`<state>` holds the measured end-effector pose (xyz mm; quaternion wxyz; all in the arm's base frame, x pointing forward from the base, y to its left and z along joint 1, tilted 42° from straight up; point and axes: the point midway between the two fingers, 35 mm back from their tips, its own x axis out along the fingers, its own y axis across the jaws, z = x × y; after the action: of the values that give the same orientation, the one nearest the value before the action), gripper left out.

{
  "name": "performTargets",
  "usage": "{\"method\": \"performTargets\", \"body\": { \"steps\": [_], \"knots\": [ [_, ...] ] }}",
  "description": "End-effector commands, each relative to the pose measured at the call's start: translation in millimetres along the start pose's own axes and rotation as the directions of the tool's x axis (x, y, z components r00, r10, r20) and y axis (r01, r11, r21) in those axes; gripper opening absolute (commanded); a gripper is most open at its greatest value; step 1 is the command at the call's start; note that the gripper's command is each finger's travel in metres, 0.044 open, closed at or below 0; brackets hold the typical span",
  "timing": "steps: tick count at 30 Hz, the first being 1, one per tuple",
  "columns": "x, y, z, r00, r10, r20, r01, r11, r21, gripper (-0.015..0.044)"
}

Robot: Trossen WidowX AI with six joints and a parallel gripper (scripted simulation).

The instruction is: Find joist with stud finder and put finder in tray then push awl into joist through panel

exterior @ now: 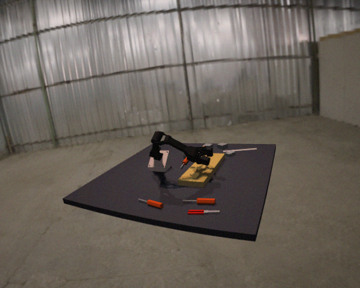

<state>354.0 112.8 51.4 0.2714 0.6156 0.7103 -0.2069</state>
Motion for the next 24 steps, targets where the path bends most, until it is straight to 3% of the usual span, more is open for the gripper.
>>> {"method": "performTargets", "body": {
  "steps": [1,24],
  "knots": [
    [0,0,4,1.000,-0.002,-0.001,0.002,1.000,-0.009,0.0000],
    [0,-1,23,1.000,-0.001,-0.007,0.001,1.000,-0.001,0.0000]
  ]
}}
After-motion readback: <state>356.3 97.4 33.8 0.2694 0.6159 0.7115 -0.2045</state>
